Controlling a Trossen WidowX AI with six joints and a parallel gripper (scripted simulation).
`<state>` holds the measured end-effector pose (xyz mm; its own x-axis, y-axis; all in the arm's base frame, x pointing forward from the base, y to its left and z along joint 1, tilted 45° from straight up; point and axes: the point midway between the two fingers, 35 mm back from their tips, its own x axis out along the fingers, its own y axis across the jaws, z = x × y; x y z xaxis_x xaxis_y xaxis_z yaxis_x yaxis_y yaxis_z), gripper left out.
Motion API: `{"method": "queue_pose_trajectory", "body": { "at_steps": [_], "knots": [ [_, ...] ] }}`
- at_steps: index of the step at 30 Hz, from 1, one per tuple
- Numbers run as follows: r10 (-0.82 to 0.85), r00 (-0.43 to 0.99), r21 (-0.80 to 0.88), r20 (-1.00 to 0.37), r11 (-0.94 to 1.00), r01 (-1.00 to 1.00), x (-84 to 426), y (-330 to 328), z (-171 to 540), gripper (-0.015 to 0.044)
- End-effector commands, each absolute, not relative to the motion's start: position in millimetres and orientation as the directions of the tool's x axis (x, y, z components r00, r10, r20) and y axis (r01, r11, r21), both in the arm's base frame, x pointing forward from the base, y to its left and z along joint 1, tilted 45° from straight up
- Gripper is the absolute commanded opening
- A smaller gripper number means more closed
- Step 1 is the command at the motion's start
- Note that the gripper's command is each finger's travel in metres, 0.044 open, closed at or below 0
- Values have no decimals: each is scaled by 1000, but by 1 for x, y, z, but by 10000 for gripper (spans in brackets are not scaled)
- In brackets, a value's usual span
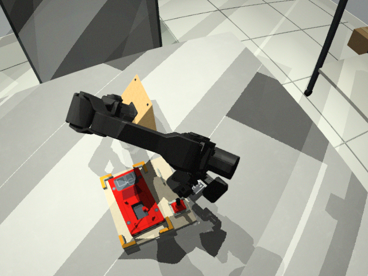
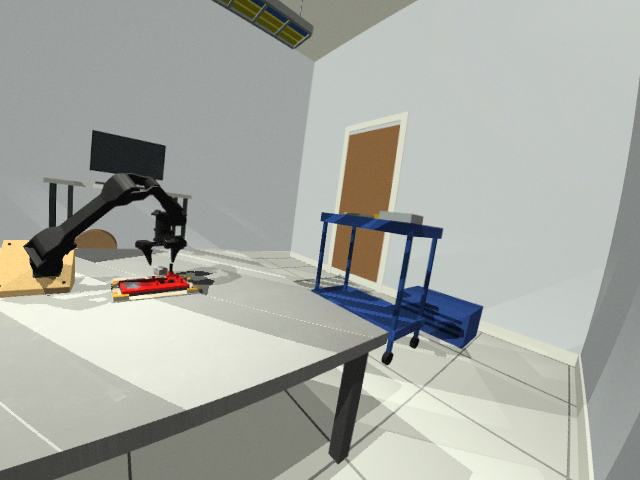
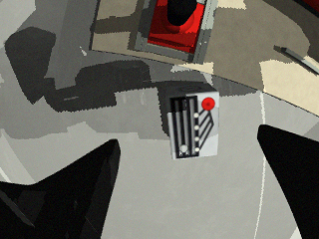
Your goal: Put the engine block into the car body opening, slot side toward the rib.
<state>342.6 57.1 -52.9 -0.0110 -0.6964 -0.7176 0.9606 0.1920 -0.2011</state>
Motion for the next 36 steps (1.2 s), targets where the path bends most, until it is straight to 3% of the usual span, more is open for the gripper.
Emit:
{"method": "queue_pose_trajectory", "body": {
  "at_steps": [1, 13, 24, 32, 36],
  "knots": [
    [-702, -20, -217, -711, 192, 957, 339, 50, -60, 440],
    [-703, -20, -217, -711, 192, 957, 338, 38, -72, 440],
    [-703, -20, -217, -711, 192, 957, 338, 38, -72, 151],
    [-703, -20, -217, -711, 192, 957, 338, 38, -72, 98],
    [-703, -20, -217, -711, 192, 957, 340, 42, -69, 0]
  ]
}}
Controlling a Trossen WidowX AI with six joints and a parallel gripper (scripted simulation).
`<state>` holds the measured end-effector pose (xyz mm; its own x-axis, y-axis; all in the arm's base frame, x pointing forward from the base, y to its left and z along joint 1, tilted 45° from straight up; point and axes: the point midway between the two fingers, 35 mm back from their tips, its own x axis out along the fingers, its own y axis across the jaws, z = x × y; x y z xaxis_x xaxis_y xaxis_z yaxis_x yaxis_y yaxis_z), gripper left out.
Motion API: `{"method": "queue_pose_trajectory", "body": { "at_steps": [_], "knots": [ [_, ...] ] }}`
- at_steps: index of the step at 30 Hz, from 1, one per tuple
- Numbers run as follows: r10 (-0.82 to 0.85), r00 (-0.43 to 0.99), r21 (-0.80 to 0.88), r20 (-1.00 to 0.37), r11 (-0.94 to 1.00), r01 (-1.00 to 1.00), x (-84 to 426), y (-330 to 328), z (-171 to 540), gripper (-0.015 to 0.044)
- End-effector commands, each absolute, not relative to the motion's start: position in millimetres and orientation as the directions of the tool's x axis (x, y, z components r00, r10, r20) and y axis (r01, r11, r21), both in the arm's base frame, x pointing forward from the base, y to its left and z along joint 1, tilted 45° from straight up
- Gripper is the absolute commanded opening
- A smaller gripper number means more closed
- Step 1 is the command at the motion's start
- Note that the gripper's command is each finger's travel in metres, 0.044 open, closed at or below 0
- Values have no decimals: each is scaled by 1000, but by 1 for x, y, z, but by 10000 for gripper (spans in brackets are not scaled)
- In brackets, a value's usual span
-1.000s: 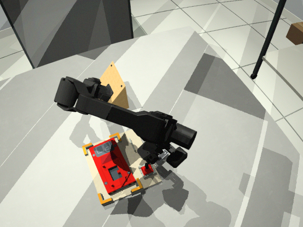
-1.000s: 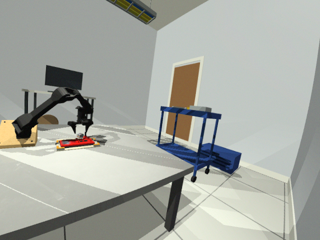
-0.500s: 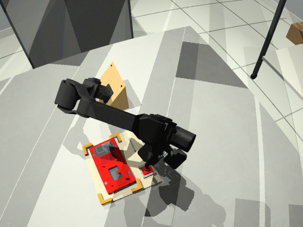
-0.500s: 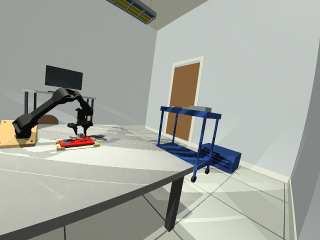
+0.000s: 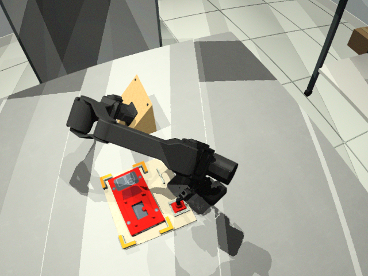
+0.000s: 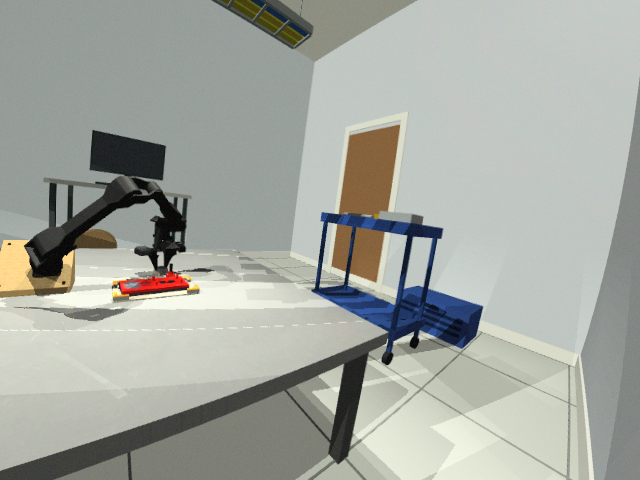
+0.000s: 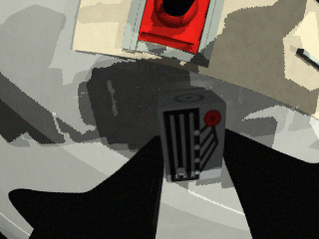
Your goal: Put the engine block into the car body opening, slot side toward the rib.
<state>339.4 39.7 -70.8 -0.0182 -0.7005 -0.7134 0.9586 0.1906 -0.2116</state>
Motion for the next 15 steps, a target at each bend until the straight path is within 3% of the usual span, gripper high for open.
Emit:
{"method": "queue_pose_trajectory", "body": {
  "at_steps": [1, 15],
  "knots": [
    [-702, -20, -217, -712, 193, 957, 341, 44, -67, 0],
    [-698, -17, -224, -716, 206, 952, 351, 76, -38, 0]
  ]
}}
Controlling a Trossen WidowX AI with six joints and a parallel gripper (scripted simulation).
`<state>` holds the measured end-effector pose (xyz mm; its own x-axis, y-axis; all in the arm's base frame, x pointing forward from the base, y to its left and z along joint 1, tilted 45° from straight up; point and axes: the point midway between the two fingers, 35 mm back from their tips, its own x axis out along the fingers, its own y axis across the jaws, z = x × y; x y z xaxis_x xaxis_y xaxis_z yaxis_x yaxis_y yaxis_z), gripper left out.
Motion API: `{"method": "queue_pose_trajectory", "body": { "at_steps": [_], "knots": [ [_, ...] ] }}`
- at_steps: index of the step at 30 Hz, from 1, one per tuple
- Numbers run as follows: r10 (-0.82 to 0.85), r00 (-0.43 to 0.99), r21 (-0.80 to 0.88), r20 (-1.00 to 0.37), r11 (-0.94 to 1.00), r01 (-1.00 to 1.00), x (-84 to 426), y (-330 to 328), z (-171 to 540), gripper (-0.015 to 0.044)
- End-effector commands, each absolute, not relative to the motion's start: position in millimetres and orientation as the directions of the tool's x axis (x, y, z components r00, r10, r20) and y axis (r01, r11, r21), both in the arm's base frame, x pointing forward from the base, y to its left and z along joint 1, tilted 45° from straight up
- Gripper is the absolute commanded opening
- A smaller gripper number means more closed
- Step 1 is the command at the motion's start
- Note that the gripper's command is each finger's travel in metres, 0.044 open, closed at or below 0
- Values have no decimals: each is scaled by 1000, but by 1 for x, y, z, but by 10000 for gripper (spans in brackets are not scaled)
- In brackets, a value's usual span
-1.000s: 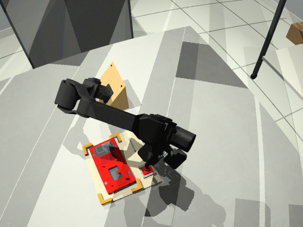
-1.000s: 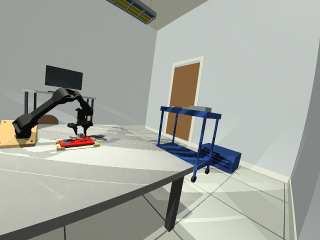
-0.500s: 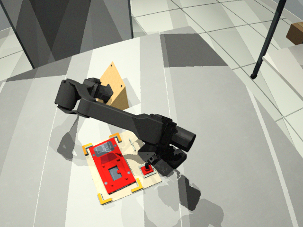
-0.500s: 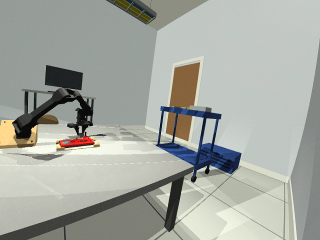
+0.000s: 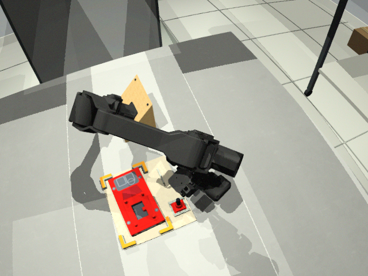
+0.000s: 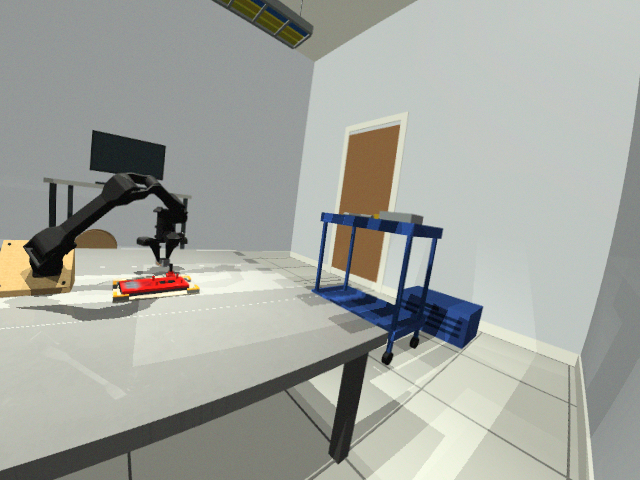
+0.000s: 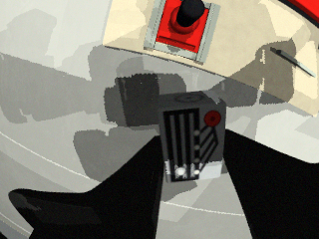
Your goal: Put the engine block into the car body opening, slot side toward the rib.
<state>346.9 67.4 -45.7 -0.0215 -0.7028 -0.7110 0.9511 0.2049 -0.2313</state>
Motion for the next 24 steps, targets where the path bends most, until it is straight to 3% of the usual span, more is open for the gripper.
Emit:
{"method": "queue_pose_trajectory", "body": {
  "at_steps": [1, 24],
  "knots": [
    [-698, -17, -225, -716, 207, 952, 351, 78, -36, 0],
    [-700, -21, -217, -714, 193, 957, 352, 128, 15, 0]
  ]
}}
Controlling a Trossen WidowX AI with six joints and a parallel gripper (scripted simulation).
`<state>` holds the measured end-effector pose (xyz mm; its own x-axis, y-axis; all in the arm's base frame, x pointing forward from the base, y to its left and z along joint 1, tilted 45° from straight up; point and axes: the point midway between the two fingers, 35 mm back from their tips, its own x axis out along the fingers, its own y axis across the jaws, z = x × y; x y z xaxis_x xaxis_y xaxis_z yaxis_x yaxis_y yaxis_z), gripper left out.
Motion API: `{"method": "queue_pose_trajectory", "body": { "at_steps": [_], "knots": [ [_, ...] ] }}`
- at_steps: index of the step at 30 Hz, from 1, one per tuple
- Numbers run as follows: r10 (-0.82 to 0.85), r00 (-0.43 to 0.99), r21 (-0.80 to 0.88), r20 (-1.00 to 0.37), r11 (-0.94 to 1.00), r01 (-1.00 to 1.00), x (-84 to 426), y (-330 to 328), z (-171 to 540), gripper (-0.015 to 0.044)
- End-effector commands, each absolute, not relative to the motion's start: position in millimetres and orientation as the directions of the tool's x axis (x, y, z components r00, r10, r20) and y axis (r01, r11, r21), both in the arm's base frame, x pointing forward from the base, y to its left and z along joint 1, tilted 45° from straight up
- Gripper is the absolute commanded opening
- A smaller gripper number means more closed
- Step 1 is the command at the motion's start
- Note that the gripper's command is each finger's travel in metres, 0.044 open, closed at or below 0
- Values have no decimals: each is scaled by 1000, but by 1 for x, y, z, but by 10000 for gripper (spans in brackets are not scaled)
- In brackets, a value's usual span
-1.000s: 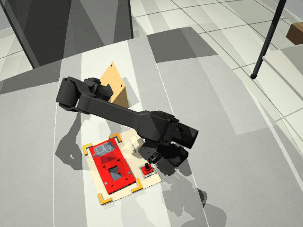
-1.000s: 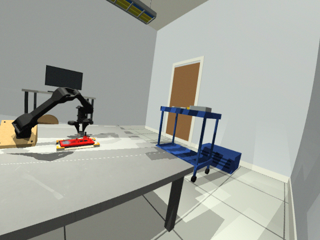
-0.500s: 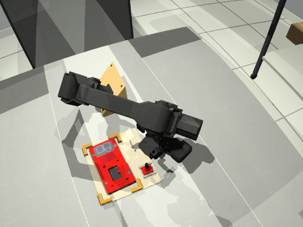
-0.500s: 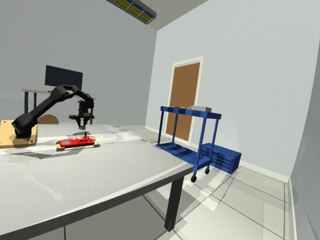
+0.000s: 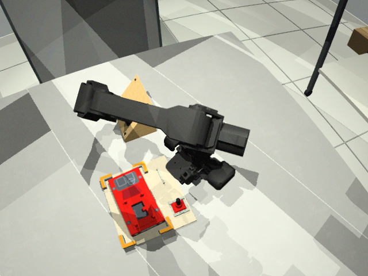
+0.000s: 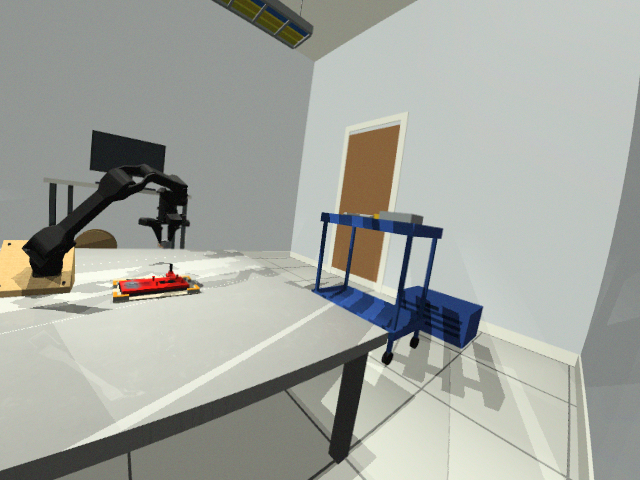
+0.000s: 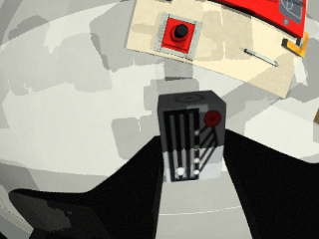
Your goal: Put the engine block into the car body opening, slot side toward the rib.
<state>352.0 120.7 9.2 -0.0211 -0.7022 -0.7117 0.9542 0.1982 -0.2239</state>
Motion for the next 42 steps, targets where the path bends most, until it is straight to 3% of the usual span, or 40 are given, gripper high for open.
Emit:
{"method": "queue_pose_trajectory", "body": {
  "at_steps": [1, 18, 42],
  "knots": [
    [-700, -21, -217, -714, 193, 957, 352, 128, 16, 0],
    [-691, -19, -417, -723, 415, 809, 358, 81, 36, 0],
    [-687, -12, -623, -727, 651, 434, 351, 11, 64, 0]
  ]
}}
